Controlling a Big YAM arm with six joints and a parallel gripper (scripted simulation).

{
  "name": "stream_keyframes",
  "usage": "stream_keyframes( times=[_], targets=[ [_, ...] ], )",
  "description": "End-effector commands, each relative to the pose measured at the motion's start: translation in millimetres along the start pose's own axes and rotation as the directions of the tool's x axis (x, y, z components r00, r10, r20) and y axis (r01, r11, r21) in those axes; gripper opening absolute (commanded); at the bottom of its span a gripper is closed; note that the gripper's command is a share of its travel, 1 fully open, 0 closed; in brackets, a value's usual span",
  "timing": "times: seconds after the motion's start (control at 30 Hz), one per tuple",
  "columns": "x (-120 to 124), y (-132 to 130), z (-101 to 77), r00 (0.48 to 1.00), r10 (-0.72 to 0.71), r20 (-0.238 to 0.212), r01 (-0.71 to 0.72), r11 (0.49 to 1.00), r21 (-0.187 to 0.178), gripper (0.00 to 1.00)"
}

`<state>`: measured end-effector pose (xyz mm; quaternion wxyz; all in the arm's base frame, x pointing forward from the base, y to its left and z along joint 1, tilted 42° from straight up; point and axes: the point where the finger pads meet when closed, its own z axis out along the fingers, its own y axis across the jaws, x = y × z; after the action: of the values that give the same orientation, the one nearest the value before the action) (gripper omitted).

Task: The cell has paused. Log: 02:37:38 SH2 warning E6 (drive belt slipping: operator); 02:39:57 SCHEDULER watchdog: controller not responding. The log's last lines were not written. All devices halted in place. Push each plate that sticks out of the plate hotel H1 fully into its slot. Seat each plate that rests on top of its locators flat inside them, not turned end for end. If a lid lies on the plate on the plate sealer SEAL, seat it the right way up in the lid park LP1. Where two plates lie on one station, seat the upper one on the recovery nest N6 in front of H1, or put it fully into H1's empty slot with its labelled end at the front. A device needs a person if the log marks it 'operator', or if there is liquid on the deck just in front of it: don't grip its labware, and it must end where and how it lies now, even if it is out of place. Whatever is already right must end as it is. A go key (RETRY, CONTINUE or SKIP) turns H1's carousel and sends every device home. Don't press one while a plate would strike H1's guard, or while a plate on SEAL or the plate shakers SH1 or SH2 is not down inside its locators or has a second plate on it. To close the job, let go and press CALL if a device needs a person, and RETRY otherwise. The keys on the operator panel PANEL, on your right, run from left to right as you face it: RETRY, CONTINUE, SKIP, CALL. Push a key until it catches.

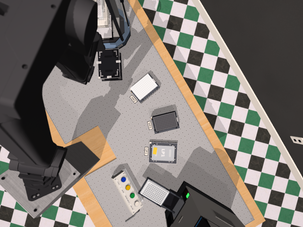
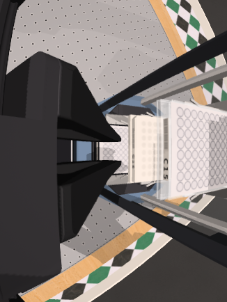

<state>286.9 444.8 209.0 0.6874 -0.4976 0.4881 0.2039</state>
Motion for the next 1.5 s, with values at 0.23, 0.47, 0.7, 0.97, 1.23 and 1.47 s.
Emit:
stream_keyframes(
  times=[0.23, 0.47, 0.7, 0.97, 1.23, 1.47],
  targets=[
    [-9.8, 7.7, 15.0, 1.0, -0.008, 0.003, 0.008, 1.0, -0.018, 0.02],
    [-14.6, 7.9, 23.4, 1.0, -0.009, 0.003, 0.009, 1.0, -0.018, 0.0],
    [-24.7, 4.4, 28.3, 1.0, -0.011, 0.016, 0.011, 1.0, -0.011, 0.0],
    [-28.2, 5.8, 38.2, 1.0, -0.011, 0.012, 0.011, 1.0, -0.013, 0.0],
    [-25.9, -0.9, 35.8, 1.0, -0.003, 0.014, 0.003, 1.0, 0.001, 0.0],
    [-26.6, 8.0, 42.4, 1.0, -0.011, 0.006, 0.011, 1.0, -0.018, 0.0]
  ],
)
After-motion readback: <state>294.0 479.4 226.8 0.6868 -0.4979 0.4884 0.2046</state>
